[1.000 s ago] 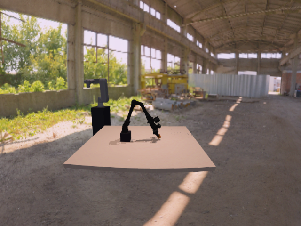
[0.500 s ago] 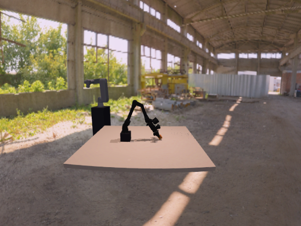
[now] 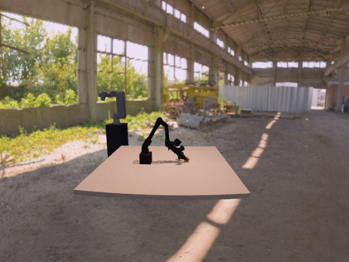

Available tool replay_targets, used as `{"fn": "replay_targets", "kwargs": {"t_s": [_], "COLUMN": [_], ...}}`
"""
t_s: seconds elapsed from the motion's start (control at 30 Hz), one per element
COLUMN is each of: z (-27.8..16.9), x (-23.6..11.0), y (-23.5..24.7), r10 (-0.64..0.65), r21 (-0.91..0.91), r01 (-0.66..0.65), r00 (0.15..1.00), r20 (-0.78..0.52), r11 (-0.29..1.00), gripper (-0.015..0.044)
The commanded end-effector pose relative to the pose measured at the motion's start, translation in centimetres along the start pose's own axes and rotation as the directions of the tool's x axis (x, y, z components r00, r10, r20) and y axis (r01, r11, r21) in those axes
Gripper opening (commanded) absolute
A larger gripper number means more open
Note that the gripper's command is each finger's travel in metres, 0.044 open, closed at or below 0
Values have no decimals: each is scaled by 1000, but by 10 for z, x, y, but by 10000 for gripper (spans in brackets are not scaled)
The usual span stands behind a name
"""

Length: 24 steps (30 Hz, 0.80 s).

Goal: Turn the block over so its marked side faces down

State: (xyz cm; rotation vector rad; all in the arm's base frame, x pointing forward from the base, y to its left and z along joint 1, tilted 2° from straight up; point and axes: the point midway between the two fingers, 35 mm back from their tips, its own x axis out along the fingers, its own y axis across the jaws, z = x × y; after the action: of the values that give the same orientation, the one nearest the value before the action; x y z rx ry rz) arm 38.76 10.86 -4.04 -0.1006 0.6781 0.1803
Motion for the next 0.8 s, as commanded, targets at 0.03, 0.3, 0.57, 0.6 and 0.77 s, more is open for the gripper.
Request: {"fn": "replay_targets", "kwargs": {"t_s": [0.03,0.3,0.57,0.6,0.77], "z": [-8,-12,-10,-10,-10], "x": [-1,-9,-14,-14,-14], "y": [-1,-2,-3,-3,-3], "r10": [-4,-5,-5,-5,-5], "r21": [-9,-1,1,1,1], "r01": [4,5,5,5,5], "r00": [999,986,978,978,978], "r20": [53,165,210,210,210], "r11": [1000,1000,1000,1000,1000], "gripper": [0,0,0,0,0]}}
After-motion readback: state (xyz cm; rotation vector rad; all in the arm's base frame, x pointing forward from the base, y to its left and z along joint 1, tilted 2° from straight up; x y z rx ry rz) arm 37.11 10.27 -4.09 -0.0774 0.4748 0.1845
